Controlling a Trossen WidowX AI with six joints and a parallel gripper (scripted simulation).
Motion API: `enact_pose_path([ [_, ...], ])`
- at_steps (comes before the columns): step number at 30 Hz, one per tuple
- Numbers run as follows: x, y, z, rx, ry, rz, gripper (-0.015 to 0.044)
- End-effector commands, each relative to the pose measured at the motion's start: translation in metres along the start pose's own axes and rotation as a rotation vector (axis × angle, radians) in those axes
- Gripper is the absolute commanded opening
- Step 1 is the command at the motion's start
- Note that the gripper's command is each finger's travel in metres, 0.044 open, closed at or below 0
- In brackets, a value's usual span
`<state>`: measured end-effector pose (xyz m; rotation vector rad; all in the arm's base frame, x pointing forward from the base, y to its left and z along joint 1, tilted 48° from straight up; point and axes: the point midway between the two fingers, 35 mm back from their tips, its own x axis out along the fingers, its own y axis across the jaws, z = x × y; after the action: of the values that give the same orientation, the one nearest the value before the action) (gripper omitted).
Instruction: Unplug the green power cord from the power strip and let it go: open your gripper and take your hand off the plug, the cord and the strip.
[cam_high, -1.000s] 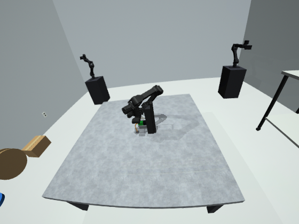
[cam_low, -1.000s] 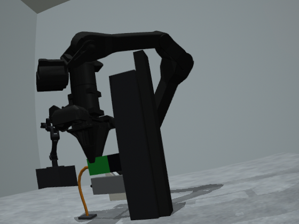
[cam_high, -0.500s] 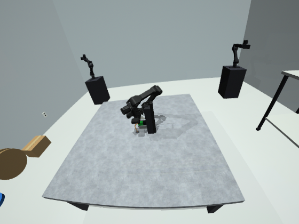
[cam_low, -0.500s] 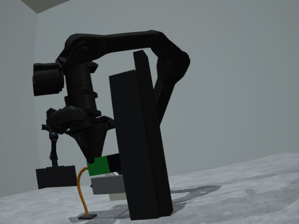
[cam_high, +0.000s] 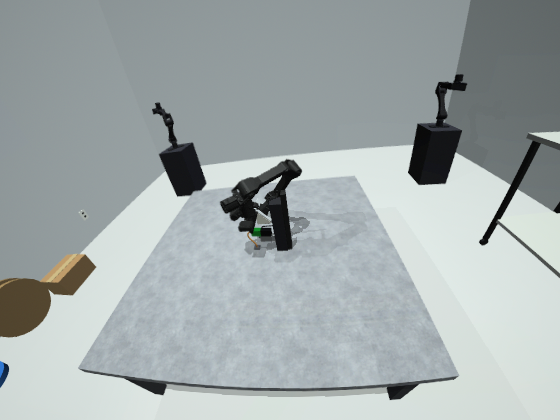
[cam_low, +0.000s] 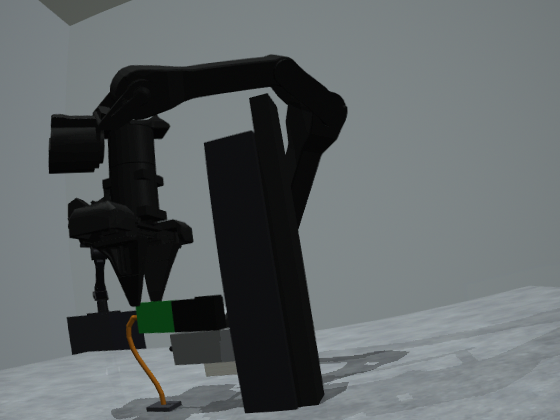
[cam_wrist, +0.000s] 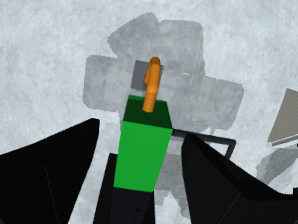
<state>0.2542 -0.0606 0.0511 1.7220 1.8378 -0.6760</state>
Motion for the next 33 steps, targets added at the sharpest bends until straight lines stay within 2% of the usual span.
enact_pose_path([
  [1,0.001,-0.001,-0.001,0.010,0.005,0.001,0.0315],
  [6,-0.003,0.000,0.019,0.011,0.002,0.002,0.0440],
  [11,-0.011,-0.002,0.059,0.010,0.001,0.002,0.0440],
  [33,-0.011,-0.002,0.059,0.010,0.001,0.002,0.0440],
])
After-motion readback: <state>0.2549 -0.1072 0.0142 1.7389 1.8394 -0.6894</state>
